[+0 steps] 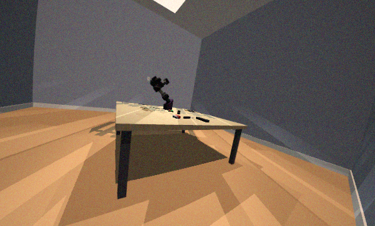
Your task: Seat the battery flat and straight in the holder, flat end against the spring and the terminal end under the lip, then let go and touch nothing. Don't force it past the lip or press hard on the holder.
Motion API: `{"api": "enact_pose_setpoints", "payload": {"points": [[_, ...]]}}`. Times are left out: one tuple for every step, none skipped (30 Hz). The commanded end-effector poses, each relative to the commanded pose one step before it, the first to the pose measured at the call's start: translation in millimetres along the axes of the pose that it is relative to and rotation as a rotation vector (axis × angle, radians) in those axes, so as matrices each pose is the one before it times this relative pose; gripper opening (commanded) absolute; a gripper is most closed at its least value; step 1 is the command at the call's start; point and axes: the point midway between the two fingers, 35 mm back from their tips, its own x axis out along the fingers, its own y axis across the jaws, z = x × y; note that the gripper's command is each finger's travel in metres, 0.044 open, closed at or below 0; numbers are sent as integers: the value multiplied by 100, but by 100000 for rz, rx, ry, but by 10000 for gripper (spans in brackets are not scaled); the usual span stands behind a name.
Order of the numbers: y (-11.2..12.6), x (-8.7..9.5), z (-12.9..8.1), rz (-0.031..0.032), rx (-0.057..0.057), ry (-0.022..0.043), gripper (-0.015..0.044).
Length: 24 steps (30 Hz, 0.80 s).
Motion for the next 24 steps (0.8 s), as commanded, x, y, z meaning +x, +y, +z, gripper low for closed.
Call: {"api": "enact_pose_setpoints", "payload": {"points": [[17, 97, -308, -211, 1666, 1161, 374], [40, 282, -923, -744, 4944, 3462, 347], [6, 453, -1532, -1612, 8057, 5680, 321], [-119, 541, -1839, -2574, 9483, 6692, 295], [-271, 541, -1796, -3229, 9150, 6383, 269], [-417, 539, -1738, -3850, 8818, 5993, 242], [-555, 535, -1667, -4426, 8489, 5527, 241], [-674, 523, -1559, -4872, 8048, 4922, 241], [-517, 353, -967, -3458, 5136, 2929, 241], [-557, 345, -913, -3593, 4951, 2634, 241], [-586, 334, -850, -3663, 4723, 2311, 241], [-604, 321, -781, -3675, 4471, 1981, 241], [-620, 309, -718, -3683, 4257, 1675, 241], [-645, 303, -672, -3744, 4139, 1408, 241], [-665, 297, -623, -3780, 4017, 1137, 241], [-692, 294, -583, -3853, 3955, 877, 241], [-723, 293, -545, -3937, 3923, 611, 241], [-743, 288, -498, -3963, 3852, 327, 241], [-760, 283, -450, -3960, 3776, 38, 241], [-775, 278, -401, -3947, 3712, -254, 241], [-785, 273, -351, -3900, 3638, -548, 241], [-796, 268, -301, -3851, 3587, -847, 241], [-802, 262, -249, -3769, 3529, -1145, 241], [-800, 254, -196, -3644, 3455, -1435, 241]]}}
